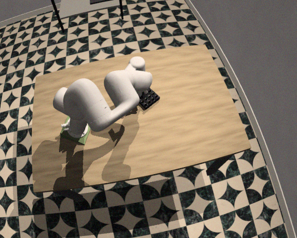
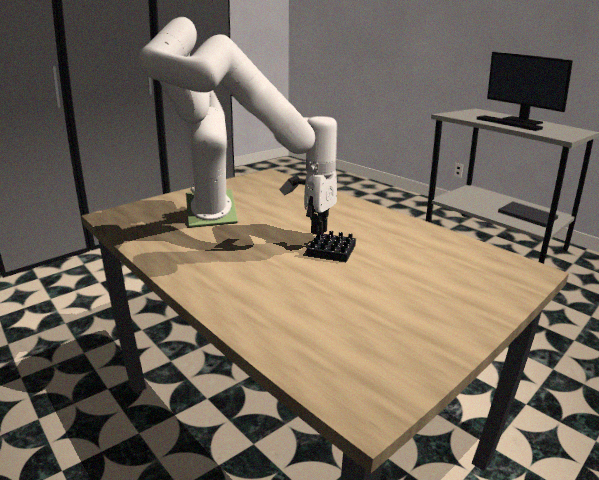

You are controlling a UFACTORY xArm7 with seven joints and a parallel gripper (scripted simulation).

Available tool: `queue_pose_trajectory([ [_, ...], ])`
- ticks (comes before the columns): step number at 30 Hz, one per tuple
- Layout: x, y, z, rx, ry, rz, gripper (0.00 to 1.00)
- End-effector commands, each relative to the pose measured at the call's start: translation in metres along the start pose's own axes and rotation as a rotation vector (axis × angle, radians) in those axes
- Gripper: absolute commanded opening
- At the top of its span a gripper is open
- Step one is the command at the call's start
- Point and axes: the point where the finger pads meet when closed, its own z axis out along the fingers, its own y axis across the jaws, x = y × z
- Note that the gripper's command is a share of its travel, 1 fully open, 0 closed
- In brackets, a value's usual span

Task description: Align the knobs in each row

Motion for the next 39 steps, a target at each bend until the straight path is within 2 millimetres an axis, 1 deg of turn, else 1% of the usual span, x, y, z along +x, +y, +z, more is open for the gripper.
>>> queue_pose_trajectory([
  [1,-0.001,0.000,-0.001,-0.001,-0.003,0.000,0.19],
  [11,-0.001,0.000,0.000,-0.001,-0.003,0.000,0.19],
  [25,-0.001,0.000,0.009,-0.001,-0.003,0.000,0.19],
  [39,-0.001,0.000,0.011,-0.001,-0.003,0.000,0.19],
])
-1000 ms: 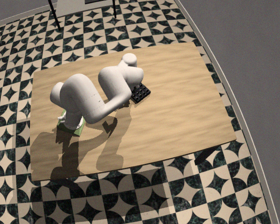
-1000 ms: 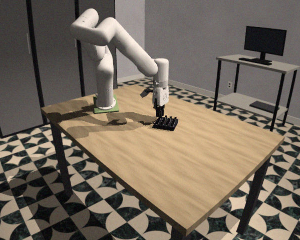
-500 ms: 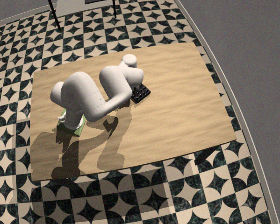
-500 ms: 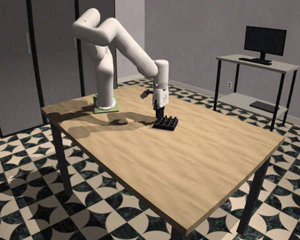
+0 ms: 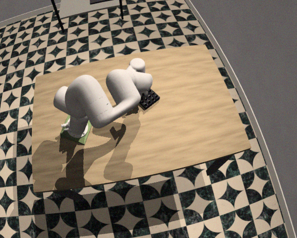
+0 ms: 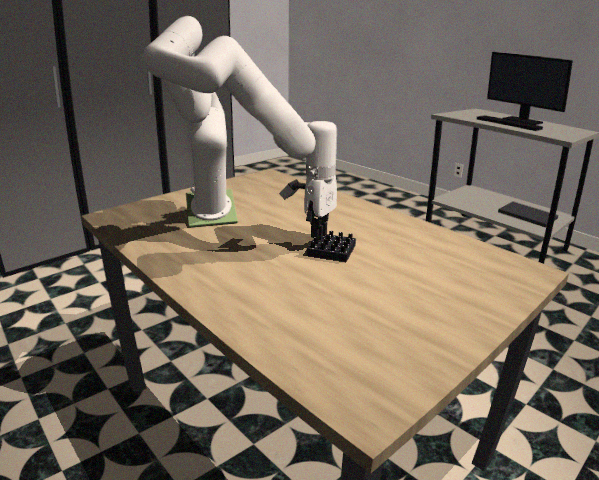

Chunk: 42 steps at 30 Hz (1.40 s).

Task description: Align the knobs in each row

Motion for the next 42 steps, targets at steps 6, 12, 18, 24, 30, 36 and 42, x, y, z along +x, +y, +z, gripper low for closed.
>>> queue_pose_trajectory([
  [6,-0.0011,0.0004,-0.0008,-0.001,-0.003,0.000,0.19],
  [12,-0.0011,0.0004,-0.0008,-0.001,-0.003,0.000,0.19],
  [18,-0.0011,0.0004,-0.0008,-0.001,-0.003,0.000,0.19],
  [24,-0.0011,0.0004,-0.0008,-0.001,-0.003,0.000,0.19],
  [30,-0.0011,0.0004,-0.0008,-0.001,-0.003,0.000,0.19],
  [36,-0.0011,0.0004,-0.0008,-0.001,-0.003,0.000,0.08],
  [42,-0.0011,0.0004,-0.0008,-0.001,-0.003,0.000,0.08],
])
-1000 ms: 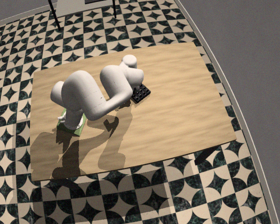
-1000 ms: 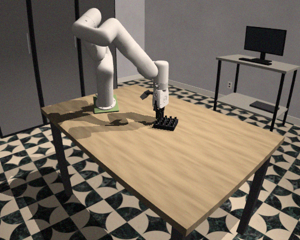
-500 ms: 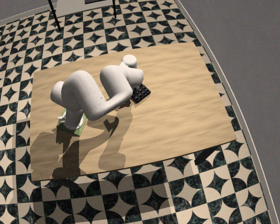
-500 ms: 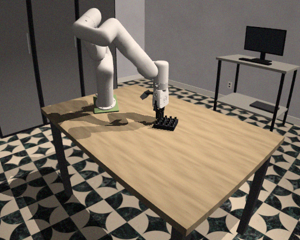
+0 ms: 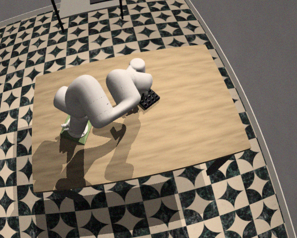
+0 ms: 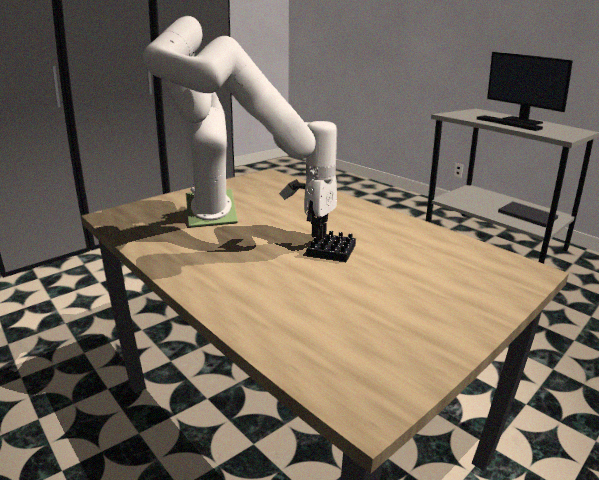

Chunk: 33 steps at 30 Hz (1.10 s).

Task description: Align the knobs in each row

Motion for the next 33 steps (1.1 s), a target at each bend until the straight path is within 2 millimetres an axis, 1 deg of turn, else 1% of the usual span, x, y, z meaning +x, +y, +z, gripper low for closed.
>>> queue_pose_trajectory([
  [1,-0.0011,0.0003,-0.0008,-0.001,-0.003,0.000,0.08],
  [23,-0.0011,0.0003,-0.0008,-0.001,-0.003,-0.003,0.08],
  [31,-0.0011,0.0003,-0.0008,-0.001,-0.003,-0.066,0.08],
  [33,-0.0011,0.0003,-0.0008,-0.001,-0.003,-0.107,0.08],
])
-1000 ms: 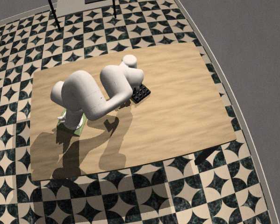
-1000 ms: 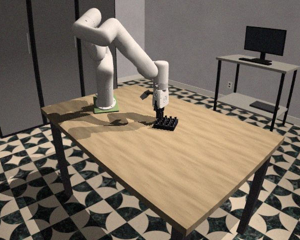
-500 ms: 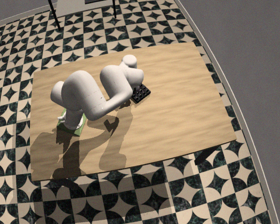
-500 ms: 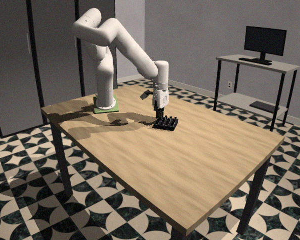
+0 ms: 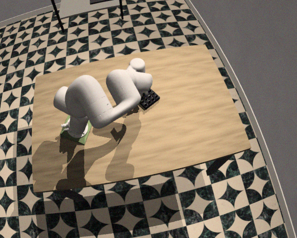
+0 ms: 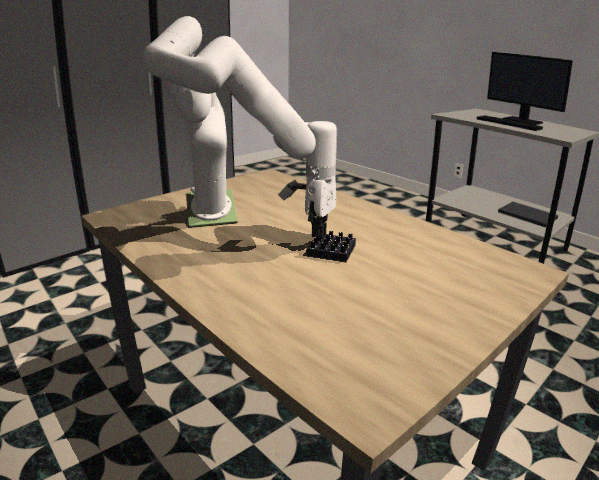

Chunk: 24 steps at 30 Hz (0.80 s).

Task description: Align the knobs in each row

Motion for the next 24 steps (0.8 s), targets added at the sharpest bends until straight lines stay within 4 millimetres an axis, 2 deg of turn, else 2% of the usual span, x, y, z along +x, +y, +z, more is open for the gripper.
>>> queue_pose_trajectory([
  [1,-0.0012,0.0002,-0.0008,-0.001,-0.002,-0.066,0.08],
  [13,-0.0012,0.0003,-0.0008,-0.001,-0.002,-0.341,0.08],
  [24,-0.0012,0.0003,-0.0008,-0.001,-0.002,-0.376,0.08],
])
